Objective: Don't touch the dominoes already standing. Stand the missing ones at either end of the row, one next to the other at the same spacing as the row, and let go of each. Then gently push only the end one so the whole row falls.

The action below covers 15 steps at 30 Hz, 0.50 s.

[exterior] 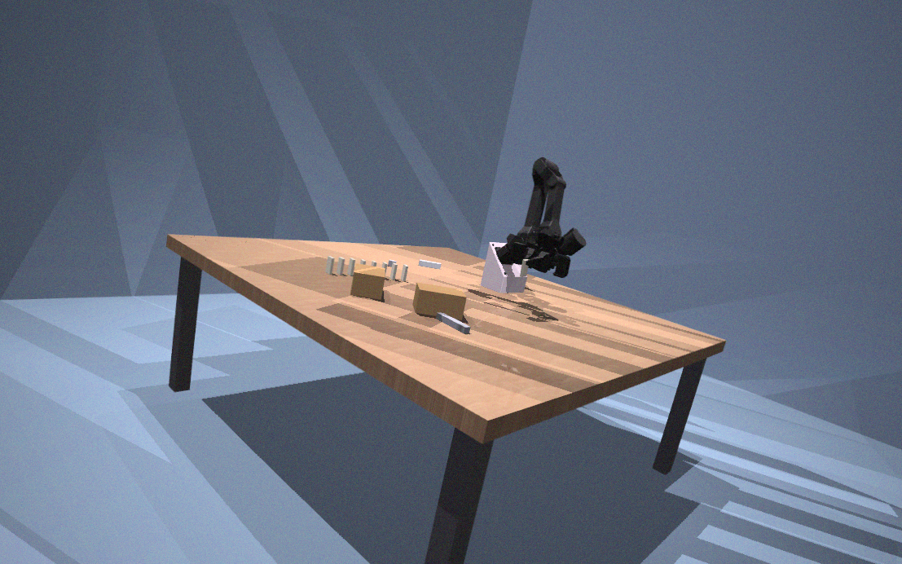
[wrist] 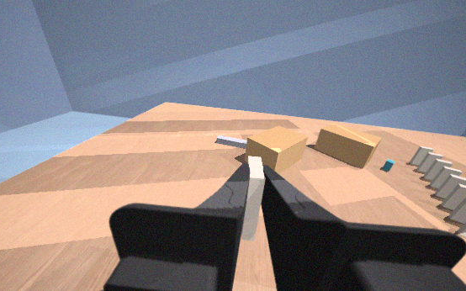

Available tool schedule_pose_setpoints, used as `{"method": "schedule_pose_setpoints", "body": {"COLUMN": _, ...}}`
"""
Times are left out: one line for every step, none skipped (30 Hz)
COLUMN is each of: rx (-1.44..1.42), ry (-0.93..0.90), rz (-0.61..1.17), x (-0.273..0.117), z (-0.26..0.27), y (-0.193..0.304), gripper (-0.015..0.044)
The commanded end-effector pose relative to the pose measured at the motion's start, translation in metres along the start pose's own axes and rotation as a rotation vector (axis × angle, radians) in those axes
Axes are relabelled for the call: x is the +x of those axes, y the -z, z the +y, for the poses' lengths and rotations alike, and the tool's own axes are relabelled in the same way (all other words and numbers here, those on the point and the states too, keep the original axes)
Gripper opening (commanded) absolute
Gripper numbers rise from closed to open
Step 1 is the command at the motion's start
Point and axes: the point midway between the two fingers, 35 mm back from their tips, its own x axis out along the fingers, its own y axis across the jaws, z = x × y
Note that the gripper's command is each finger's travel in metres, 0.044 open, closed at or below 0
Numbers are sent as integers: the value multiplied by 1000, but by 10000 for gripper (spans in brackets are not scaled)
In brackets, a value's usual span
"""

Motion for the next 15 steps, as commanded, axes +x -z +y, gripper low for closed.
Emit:
{"method": "schedule_pose_setpoints", "body": {"rx": 0, "ry": 3, "rz": 2, "x": 2, "z": 2, "y": 5, "gripper": 22}}
{"method": "schedule_pose_setpoints", "body": {"rx": -1, "ry": 3, "rz": 2, "x": 2, "z": 2, "y": 7, "gripper": 22}}
{"method": "schedule_pose_setpoints", "body": {"rx": -1, "ry": 4, "rz": 2, "x": 2, "z": 3, "y": 8, "gripper": 22}}
{"method": "schedule_pose_setpoints", "body": {"rx": -1, "ry": 4, "rz": 2, "x": 3, "z": 3, "y": 9, "gripper": 22}}
{"method": "schedule_pose_setpoints", "body": {"rx": -1, "ry": 4, "rz": 3, "x": 3, "z": 4, "y": 10, "gripper": 22}}
{"method": "schedule_pose_setpoints", "body": {"rx": -1, "ry": 4, "rz": 3, "x": 4, "z": 4, "y": 12, "gripper": 22}}
{"method": "schedule_pose_setpoints", "body": {"rx": -1, "ry": 5, "rz": 3, "x": 4, "z": 5, "y": 13, "gripper": 22}}
{"method": "schedule_pose_setpoints", "body": {"rx": -1, "ry": 5, "rz": 3, "x": 4, "z": 5, "y": 14, "gripper": 22}}
{"method": "schedule_pose_setpoints", "body": {"rx": -1, "ry": 5, "rz": 4, "x": 5, "z": 5, "y": 15, "gripper": 22}}
{"method": "schedule_pose_setpoints", "body": {"rx": -1, "ry": 5, "rz": 4, "x": 5, "z": 6, "y": 17, "gripper": 22}}
{"method": "schedule_pose_setpoints", "body": {"rx": -1, "ry": 5, "rz": 4, "x": 5, "z": 6, "y": 18, "gripper": 22}}
{"method": "schedule_pose_setpoints", "body": {"rx": -1, "ry": 6, "rz": 5, "x": 6, "z": 6, "y": 19, "gripper": 22}}
{"method": "schedule_pose_setpoints", "body": {"rx": -2, "ry": 6, "rz": 5, "x": 6, "z": 7, "y": 21, "gripper": 22}}
{"method": "schedule_pose_setpoints", "body": {"rx": -2, "ry": 6, "rz": 5, "x": 6, "z": 7, "y": 22, "gripper": 22}}
{"method": "schedule_pose_setpoints", "body": {"rx": -2, "ry": 6, "rz": 5, "x": 7, "z": 7, "y": 23, "gripper": 22}}
